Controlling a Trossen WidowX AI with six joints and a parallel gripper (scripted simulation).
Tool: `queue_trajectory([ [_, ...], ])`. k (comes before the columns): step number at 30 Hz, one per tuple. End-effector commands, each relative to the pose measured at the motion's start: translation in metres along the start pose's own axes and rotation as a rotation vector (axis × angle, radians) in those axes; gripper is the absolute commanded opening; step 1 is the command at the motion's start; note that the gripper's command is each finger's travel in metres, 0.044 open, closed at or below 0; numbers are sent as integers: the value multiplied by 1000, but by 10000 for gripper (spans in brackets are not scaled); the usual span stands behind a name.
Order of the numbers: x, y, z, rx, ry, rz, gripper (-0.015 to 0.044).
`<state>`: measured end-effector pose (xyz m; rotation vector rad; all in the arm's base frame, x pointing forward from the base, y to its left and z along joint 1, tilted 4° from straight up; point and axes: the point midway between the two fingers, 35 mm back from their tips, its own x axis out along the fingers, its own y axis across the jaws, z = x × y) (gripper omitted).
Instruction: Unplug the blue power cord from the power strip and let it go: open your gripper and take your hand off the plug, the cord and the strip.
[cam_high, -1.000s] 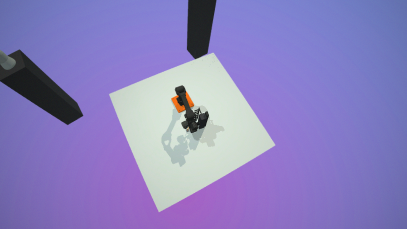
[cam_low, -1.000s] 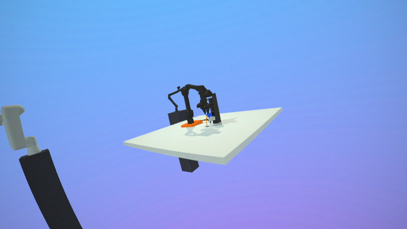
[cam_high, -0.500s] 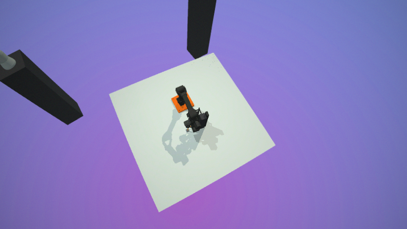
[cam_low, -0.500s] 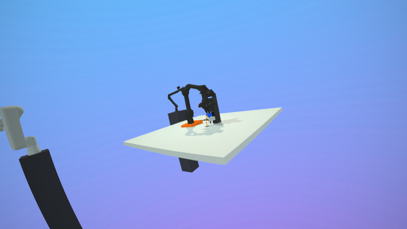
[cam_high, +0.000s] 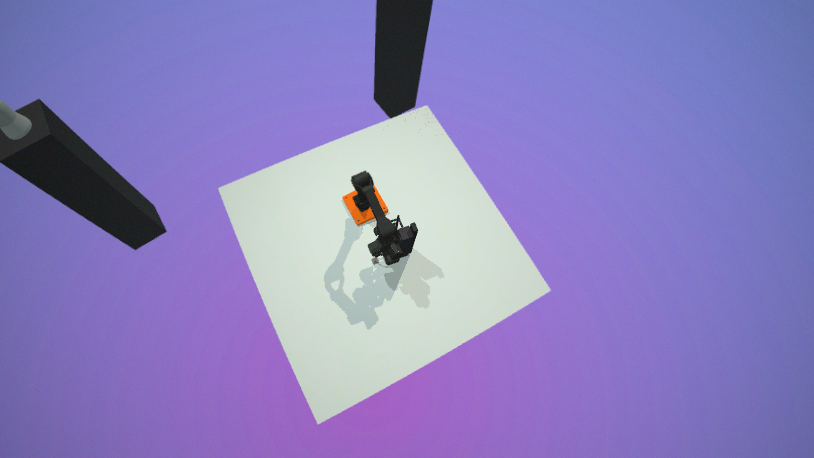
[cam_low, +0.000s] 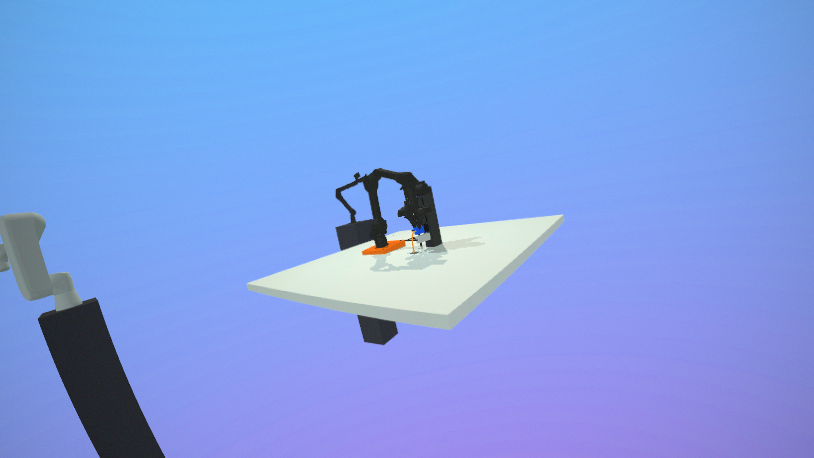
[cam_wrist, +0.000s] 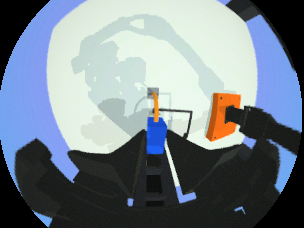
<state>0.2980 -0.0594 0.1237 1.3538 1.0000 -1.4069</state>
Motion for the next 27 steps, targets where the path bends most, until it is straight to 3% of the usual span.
queue_trajectory([
  [1,0,0,0,0,0,1,81],
  [10,0,0,0,0,0,1,2],
  [27,0,2,24,1,-4,0,0],
])
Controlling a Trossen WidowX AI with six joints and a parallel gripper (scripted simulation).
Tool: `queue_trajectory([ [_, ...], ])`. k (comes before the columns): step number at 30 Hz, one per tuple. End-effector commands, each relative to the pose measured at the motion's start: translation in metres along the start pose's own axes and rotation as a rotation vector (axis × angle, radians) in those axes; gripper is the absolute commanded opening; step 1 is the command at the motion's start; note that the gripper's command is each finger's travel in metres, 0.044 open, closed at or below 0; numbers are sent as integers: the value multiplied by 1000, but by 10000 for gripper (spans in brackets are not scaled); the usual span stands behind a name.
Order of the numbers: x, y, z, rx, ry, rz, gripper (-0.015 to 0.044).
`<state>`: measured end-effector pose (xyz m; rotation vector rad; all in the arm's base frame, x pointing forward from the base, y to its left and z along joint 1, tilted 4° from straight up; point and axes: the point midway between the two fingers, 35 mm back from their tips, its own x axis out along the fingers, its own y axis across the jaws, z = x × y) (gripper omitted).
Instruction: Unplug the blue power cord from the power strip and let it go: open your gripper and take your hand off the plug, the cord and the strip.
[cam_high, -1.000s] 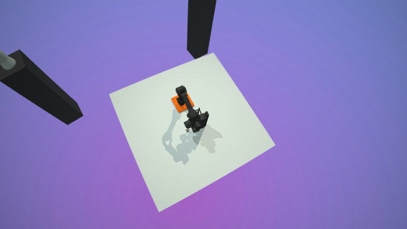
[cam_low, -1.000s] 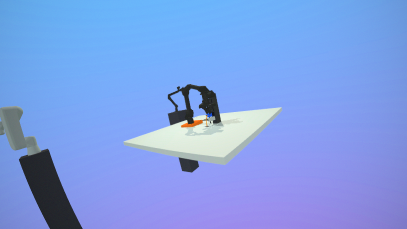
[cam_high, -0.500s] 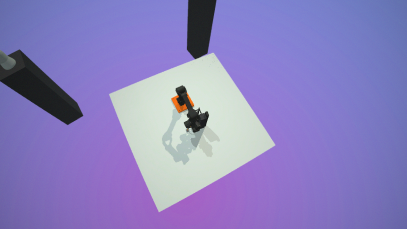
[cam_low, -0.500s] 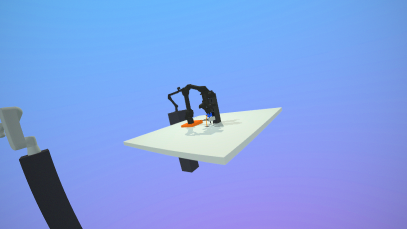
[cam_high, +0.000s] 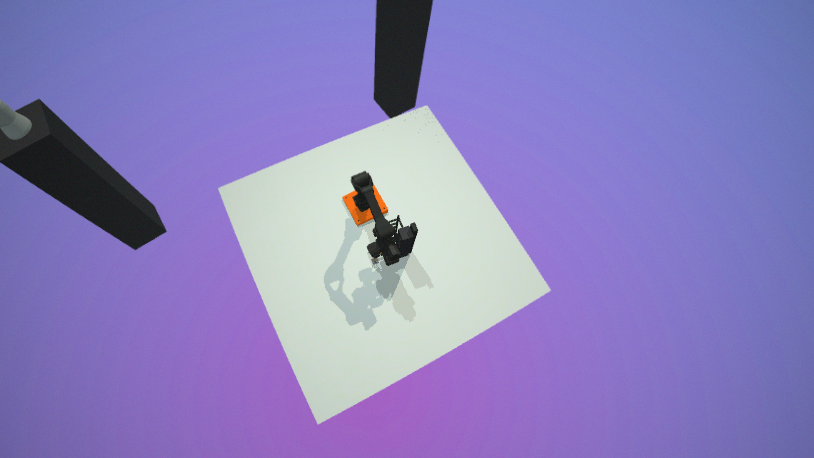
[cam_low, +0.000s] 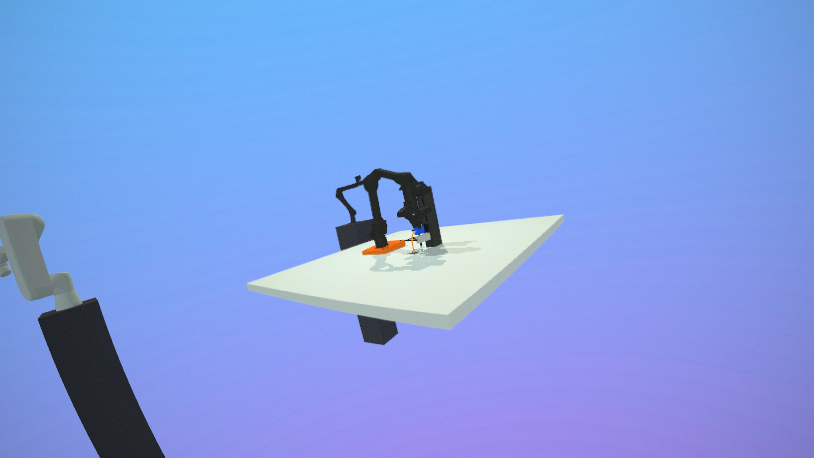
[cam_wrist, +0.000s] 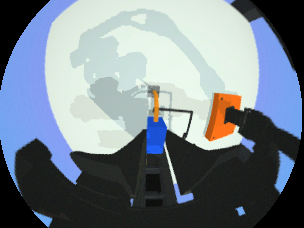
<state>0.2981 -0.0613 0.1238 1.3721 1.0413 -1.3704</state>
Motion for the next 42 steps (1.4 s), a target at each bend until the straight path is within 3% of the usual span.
queue_trajectory([
  [1,-1,1,23,22,-46,2,0],
  [20,-3,-1,55,23,-51,0,0],
  [32,0,-2,40,24,-52,-2,315],
  [36,-6,-1,60,24,-54,-2,420],
  [42,-16,-4,100,24,-58,-2,440],
])
